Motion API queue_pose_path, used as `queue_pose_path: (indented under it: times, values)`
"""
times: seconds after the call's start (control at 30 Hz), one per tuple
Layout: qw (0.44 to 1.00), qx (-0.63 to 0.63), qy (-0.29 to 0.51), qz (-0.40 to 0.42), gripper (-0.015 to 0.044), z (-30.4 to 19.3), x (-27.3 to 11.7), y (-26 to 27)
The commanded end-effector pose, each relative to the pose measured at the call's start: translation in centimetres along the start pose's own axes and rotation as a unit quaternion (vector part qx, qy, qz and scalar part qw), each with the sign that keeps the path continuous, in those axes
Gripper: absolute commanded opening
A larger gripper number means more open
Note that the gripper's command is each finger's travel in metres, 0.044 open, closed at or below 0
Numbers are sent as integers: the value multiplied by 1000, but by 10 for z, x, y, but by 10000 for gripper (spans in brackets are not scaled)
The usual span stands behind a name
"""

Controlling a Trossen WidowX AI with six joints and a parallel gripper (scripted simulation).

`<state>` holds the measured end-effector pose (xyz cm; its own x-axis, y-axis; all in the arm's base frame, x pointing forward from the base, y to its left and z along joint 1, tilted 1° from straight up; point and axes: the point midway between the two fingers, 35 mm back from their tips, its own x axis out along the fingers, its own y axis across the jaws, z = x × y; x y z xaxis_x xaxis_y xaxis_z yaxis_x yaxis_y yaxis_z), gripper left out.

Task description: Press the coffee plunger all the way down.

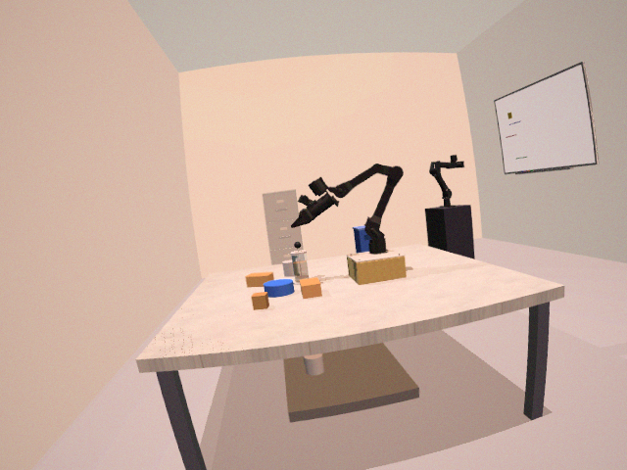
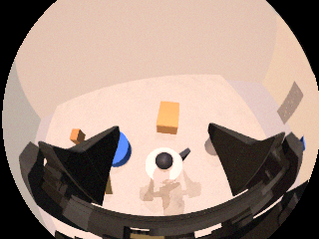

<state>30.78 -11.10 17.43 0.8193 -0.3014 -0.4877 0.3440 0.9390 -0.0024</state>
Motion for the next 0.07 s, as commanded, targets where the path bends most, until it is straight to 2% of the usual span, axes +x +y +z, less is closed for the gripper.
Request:
queue_pose_path:
  times: [0.0, 0.03]
  values:
    - [1000, -2, 6, -2, 440, -2, -2, -1]
    - [1000, -2, 6, -2, 440, -2, -2, -1]
